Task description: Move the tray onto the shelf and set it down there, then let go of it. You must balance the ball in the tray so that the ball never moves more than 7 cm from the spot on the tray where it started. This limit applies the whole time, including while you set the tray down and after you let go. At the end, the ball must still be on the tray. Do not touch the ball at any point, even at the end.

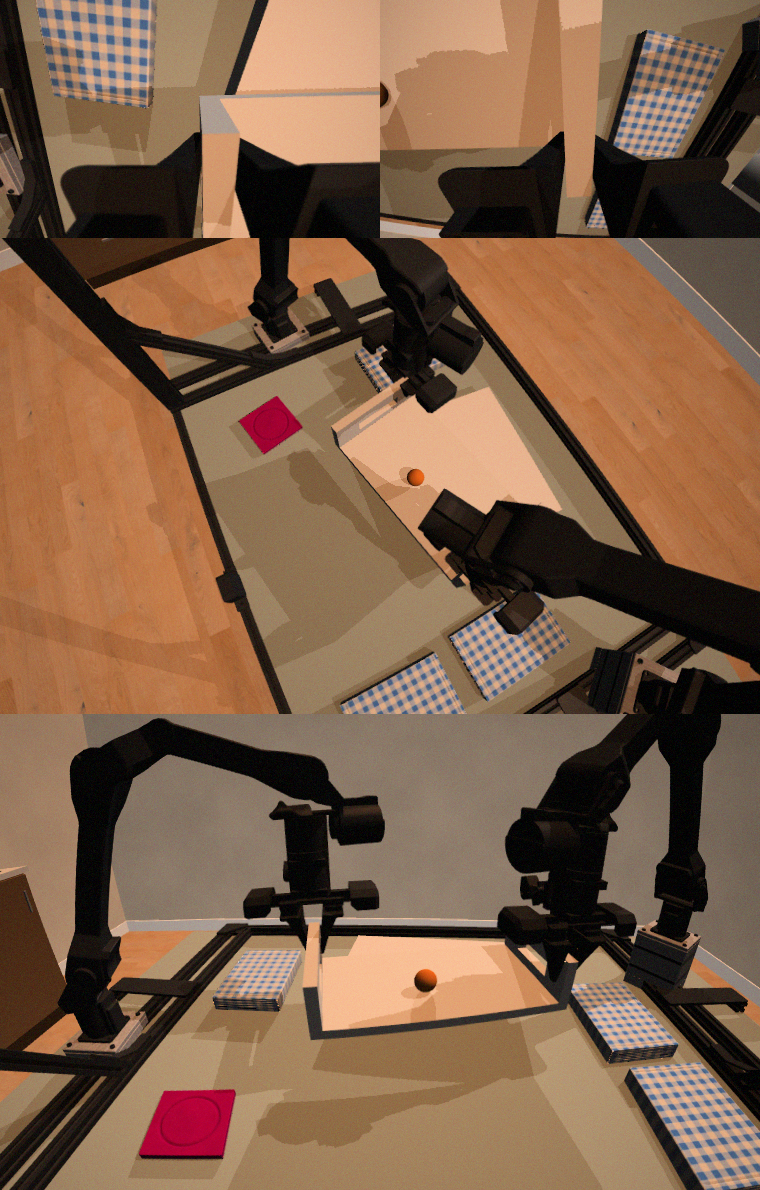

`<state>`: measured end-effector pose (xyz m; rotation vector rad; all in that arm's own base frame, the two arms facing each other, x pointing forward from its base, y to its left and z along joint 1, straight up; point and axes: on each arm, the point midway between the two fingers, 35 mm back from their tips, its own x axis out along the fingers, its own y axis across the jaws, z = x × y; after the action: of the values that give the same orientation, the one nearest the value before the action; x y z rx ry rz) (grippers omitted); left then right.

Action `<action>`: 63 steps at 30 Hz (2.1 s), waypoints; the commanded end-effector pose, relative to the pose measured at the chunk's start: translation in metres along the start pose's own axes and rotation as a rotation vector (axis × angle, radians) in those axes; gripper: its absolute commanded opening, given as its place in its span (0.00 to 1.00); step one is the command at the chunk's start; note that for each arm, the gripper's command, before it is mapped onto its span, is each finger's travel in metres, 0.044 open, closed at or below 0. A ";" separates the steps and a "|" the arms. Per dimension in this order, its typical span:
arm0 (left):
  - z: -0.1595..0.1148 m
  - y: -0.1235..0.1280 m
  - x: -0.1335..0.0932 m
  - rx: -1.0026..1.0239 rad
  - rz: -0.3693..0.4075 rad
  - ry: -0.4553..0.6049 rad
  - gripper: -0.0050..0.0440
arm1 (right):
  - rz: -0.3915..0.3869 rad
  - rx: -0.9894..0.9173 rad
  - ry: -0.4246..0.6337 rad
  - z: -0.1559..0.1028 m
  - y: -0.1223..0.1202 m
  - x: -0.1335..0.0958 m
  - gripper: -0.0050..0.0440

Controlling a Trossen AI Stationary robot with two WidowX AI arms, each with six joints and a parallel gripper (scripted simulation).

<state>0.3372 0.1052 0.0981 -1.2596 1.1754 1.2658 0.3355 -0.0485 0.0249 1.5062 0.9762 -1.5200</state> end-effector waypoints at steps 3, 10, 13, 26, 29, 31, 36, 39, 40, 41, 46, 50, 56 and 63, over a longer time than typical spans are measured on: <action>0.002 -0.001 -0.002 0.002 -0.002 0.015 0.14 | 0.004 0.002 0.020 0.002 -0.001 -0.004 0.14; 0.004 -0.002 -0.003 0.002 -0.011 -0.021 0.14 | -0.005 0.002 -0.015 0.004 -0.002 -0.003 0.14; 0.006 -0.003 -0.003 0.002 -0.001 0.001 0.14 | 0.005 0.002 0.007 0.006 -0.003 -0.003 0.14; 0.010 -0.003 -0.002 0.002 -0.009 -0.009 0.14 | -0.004 0.002 -0.003 0.010 -0.003 -0.004 0.14; 0.011 -0.004 -0.003 0.002 -0.005 -0.013 0.14 | 0.000 0.002 -0.007 0.011 -0.004 -0.003 0.14; 0.012 -0.004 -0.003 0.002 0.000 0.004 0.14 | 0.006 0.002 0.010 0.012 -0.004 -0.003 0.14; 0.013 -0.004 -0.002 0.002 -0.005 0.007 0.14 | 0.001 0.002 0.012 0.012 -0.004 -0.004 0.14; 0.015 -0.004 -0.001 0.002 0.002 0.034 0.14 | 0.008 0.002 0.040 0.015 -0.004 -0.005 0.14; 0.015 -0.004 -0.001 0.002 -0.001 0.027 0.14 | 0.005 0.002 0.033 0.015 -0.004 -0.005 0.14; 0.015 -0.004 -0.001 0.002 -0.005 0.015 0.14 | 0.001 0.002 0.021 0.015 -0.004 -0.004 0.14; 0.017 -0.005 -0.003 0.002 -0.006 -0.014 0.14 | 0.000 0.002 -0.008 0.017 -0.005 -0.003 0.14; 0.018 -0.005 -0.002 0.002 -0.005 0.002 0.14 | 0.001 0.002 0.008 0.018 -0.005 -0.004 0.14; 0.020 -0.006 -0.001 0.002 0.002 0.033 0.14 | 0.008 0.002 0.039 0.020 -0.006 -0.005 0.14; 0.022 -0.007 -0.003 0.002 -0.006 -0.016 0.14 | 0.000 0.002 -0.010 0.022 -0.006 -0.002 0.14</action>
<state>0.3416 0.1269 0.0973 -1.2609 1.1724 1.2618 0.3215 -0.0654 0.0256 1.5053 0.9800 -1.5238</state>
